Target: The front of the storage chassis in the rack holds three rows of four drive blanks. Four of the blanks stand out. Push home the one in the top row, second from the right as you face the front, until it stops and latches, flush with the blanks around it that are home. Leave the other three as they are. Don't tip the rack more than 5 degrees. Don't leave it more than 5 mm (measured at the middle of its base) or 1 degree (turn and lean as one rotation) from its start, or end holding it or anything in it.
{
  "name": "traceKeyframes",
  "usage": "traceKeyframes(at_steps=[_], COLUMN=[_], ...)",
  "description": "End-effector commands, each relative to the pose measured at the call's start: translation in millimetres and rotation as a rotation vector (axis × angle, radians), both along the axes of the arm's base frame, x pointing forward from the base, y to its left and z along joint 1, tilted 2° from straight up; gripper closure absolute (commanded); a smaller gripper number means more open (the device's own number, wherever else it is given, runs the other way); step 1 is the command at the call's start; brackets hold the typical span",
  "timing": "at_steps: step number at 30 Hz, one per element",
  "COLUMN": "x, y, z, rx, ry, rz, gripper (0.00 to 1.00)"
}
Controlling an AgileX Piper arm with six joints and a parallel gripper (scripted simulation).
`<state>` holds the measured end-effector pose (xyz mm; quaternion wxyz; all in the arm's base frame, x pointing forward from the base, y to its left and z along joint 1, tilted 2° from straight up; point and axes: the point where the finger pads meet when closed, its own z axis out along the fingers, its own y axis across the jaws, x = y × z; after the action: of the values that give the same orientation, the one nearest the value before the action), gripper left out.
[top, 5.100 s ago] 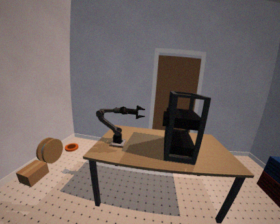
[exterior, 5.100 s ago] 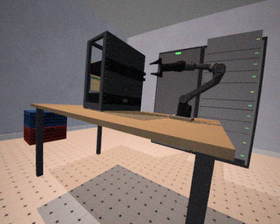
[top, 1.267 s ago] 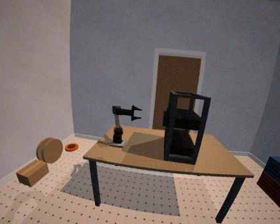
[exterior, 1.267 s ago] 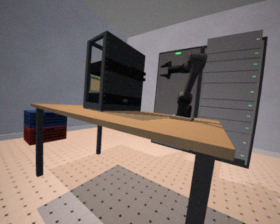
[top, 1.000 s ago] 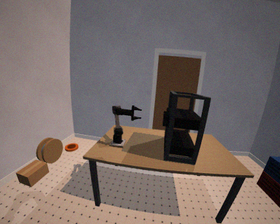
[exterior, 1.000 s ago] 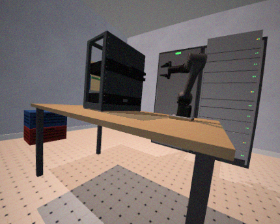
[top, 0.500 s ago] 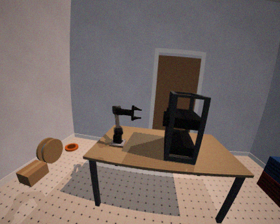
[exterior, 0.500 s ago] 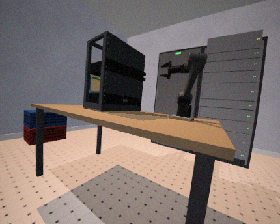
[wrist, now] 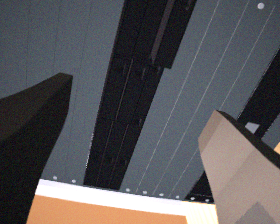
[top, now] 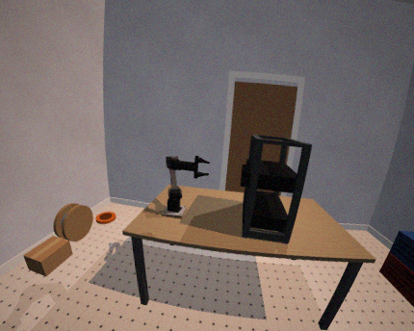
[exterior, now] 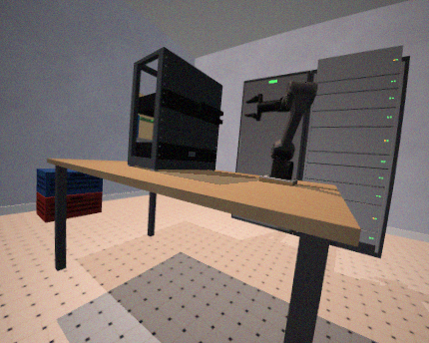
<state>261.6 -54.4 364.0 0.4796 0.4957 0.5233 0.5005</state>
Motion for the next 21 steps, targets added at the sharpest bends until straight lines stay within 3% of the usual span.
traceKeyframes(at_steps=[1, 2, 21], x=[0.2, 0.2, 0.2], y=[-0.1, -0.1, -0.1], z=[0.9, 0.9, 0.9], rx=[-0.002, -0.002, -0.002], ry=[-0.002, -0.002, -0.002], rz=[0.001, 0.001, 0.001], gripper=[0.00, 1.00, 1.00])
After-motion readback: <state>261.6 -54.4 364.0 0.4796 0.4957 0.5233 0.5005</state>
